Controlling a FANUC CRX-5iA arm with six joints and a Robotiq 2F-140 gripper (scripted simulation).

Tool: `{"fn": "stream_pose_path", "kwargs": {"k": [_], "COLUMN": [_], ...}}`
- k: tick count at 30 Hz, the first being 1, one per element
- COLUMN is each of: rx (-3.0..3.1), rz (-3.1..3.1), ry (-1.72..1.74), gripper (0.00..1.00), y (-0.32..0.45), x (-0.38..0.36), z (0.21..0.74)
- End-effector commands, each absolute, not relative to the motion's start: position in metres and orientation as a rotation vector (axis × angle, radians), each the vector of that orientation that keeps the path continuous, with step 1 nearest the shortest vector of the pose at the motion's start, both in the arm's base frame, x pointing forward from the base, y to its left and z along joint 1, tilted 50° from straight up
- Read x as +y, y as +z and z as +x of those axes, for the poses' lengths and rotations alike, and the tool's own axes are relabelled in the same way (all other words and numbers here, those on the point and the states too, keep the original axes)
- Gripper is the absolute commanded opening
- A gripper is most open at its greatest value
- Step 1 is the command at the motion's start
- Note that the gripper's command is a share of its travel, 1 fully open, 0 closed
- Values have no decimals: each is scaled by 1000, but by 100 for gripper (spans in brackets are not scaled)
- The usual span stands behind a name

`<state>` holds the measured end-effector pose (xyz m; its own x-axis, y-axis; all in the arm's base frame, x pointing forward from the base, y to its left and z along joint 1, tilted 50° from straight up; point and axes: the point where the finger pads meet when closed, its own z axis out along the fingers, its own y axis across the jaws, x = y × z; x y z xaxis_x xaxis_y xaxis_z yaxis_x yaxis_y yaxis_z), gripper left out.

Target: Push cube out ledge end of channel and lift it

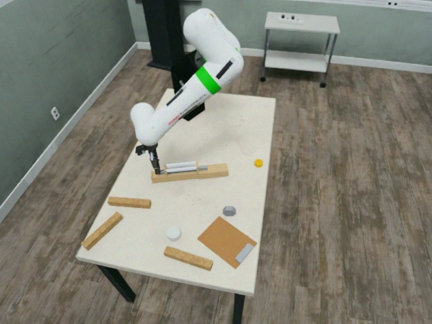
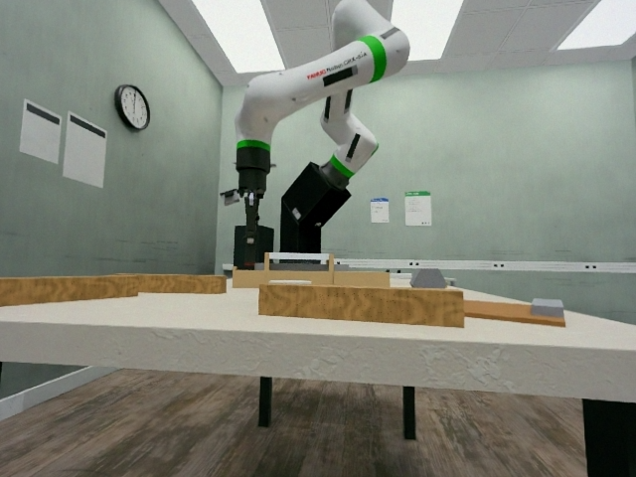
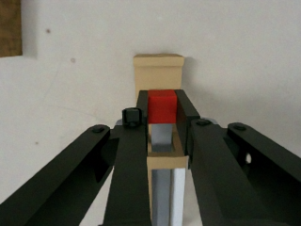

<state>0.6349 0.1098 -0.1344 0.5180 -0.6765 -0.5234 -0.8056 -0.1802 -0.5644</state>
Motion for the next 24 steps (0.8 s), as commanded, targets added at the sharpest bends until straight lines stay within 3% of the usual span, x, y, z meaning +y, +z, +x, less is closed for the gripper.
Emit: {"fn": "stream_pose_path", "kwargs": {"k": [1, 24], "rx": [1217, 1217], "rz": [-1917, -1917], "ry": [192, 192], "gripper": [10, 10], "y": [-125, -92], "x": [99, 62], "z": [632, 616]}}
